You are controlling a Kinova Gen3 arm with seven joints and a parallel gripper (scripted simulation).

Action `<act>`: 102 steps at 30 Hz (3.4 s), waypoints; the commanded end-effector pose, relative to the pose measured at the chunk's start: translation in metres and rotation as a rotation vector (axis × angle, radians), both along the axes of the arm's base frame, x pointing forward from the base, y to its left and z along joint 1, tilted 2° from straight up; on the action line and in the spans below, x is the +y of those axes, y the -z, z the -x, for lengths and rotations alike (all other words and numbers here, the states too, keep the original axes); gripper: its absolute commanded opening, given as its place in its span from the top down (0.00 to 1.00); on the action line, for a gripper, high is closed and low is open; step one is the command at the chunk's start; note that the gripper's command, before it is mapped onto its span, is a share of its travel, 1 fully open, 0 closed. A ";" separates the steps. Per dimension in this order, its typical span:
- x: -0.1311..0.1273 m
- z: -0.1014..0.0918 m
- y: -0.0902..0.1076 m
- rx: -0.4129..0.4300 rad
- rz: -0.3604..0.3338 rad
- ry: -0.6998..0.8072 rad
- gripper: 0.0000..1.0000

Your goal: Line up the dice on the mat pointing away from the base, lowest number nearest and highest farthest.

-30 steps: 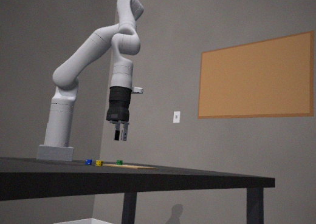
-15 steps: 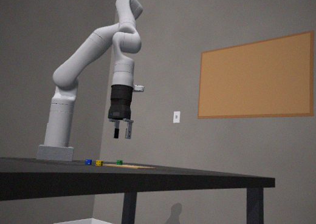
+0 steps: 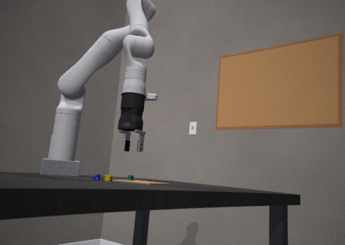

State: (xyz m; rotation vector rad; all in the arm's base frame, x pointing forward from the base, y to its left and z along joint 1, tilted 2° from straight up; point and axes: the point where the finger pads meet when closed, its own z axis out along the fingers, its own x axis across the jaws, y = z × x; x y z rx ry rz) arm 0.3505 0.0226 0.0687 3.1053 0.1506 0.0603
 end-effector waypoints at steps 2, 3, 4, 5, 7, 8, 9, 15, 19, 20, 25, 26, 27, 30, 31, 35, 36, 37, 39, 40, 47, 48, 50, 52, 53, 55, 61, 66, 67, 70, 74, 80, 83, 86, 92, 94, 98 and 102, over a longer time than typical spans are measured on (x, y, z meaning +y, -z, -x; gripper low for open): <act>0.001 -0.001 -0.002 -0.001 -0.005 -0.004 0.00; 0.001 -0.001 -0.002 -0.001 -0.005 -0.007 0.00; 0.001 -0.001 -0.002 0.000 -0.005 -0.012 0.00; 0.001 -0.001 -0.002 0.000 -0.004 -0.018 0.00; 0.000 -0.001 -0.002 0.002 -0.003 -0.034 0.00; 0.000 -0.001 -0.002 0.002 -0.003 -0.034 0.00; 0.000 -0.001 -0.002 0.002 -0.003 -0.034 0.00; -0.004 -0.001 0.000 0.010 0.001 -0.117 0.00; -0.009 -0.001 0.001 0.017 0.005 -0.205 0.00; -0.010 -0.001 0.002 0.019 0.006 -0.231 0.00; -0.017 -0.002 0.004 0.029 0.011 -0.364 0.00; -0.017 -0.002 0.004 0.029 0.011 -0.364 0.00; -0.019 -0.002 0.004 0.031 0.012 -0.382 0.00; -0.025 -0.003 0.006 0.038 0.015 -0.504 0.00; -0.028 -0.003 0.006 0.040 0.016 -0.542 0.00; -0.038 -0.005 0.008 0.049 0.020 -0.700 0.00; -0.041 -0.006 0.008 0.051 0.021 -0.742 0.00; -0.043 -0.007 0.009 0.052 0.022 -0.784 0.00; -0.049 -0.008 0.010 0.055 0.024 -0.869 0.00; -0.052 -0.009 0.010 0.056 0.025 -0.911 0.00; -0.067 -0.015 0.012 0.060 0.030 -1.124 0.00; -0.070 -0.016 0.012 0.060 0.031 -1.165 0.00; -0.076 -0.019 0.012 0.060 0.034 -1.247 0.00; -0.082 -0.022 0.013 0.059 0.037 -1.313 0.00; -0.085 -0.023 0.013 0.059 0.039 -1.349 0.00; -0.090 -0.026 0.013 0.058 0.042 -1.420 0.00; -0.100 -0.032 0.013 0.055 0.050 -1.552 0.00; -0.111 -0.039 0.013 0.052 0.061 -1.685 0.00; -0.113 -0.040 0.013 0.051 0.063 -1.707 0.00; -0.117 -0.043 0.013 0.050 0.068 -1.764 0.00; -0.121 -0.047 0.013 0.048 0.074 -1.818 0.00; -0.124 -0.048 0.013 0.047 0.077 -1.848 0.00; -0.125 -0.049 0.013 0.047 0.078 -1.859 0.00; -0.125 -0.049 0.013 0.046 0.079 -1.863 0.00; -0.125 -0.049 0.013 0.046 0.079 -1.863 0.36; -0.125 -0.049 0.013 0.046 0.079 -1.863 0.36; -0.125 -0.049 0.013 0.046 0.079 -1.863 0.36; -0.125 -0.049 0.013 0.046 0.079 -1.863 0.36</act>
